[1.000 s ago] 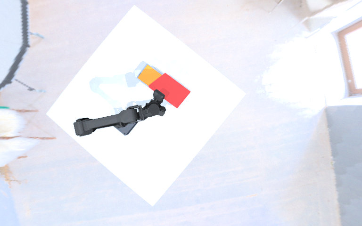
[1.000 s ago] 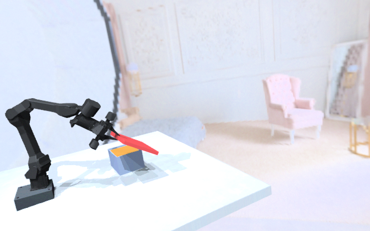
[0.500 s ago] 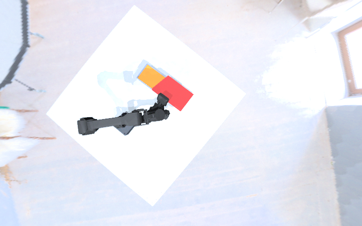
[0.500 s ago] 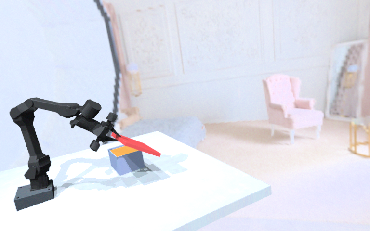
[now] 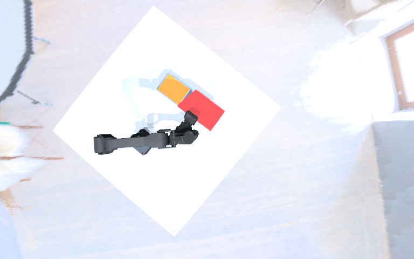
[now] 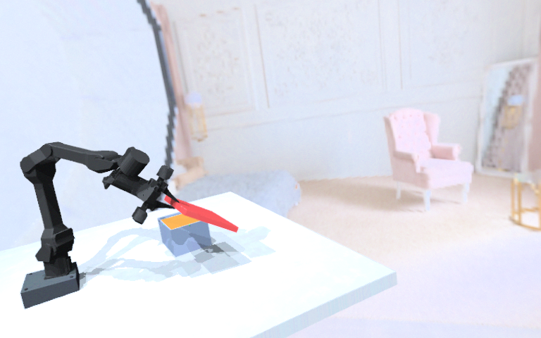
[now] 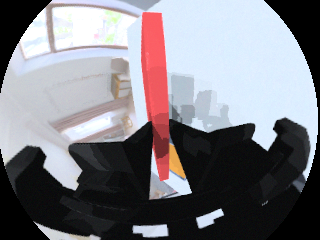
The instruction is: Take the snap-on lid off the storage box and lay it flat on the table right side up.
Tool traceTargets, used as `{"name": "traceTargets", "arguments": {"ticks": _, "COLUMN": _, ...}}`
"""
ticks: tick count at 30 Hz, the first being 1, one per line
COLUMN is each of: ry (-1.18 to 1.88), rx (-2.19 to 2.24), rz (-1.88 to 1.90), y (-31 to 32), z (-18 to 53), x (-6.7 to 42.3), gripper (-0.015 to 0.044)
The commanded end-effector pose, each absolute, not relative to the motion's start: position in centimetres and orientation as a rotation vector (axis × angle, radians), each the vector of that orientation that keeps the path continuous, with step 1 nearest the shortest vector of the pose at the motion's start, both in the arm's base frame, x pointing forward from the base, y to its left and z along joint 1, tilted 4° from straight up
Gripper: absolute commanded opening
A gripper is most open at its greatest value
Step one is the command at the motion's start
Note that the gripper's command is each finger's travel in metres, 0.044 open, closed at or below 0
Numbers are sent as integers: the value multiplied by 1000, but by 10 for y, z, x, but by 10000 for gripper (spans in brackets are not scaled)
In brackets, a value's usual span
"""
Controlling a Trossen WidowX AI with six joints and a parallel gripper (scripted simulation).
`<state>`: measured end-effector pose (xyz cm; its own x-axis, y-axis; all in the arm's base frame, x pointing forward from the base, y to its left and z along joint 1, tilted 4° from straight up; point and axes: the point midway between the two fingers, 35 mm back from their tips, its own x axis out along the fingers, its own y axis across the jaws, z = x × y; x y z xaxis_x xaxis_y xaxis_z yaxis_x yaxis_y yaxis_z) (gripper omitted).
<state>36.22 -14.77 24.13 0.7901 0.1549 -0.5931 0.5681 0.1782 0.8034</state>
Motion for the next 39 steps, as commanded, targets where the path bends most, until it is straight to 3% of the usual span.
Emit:
{"name": "traceTargets", "arguments": {"ticks": 1, "ry": 634, "rx": 1379, "rz": -308, "y": -157, "z": 247, "x": 365, "gripper": 0}}
{"name": "traceTargets", "arguments": {"ticks": 39, "ry": 632, "rx": 1373, "rz": -309, "y": -229, "z": 252, "x": 376, "gripper": 0}}
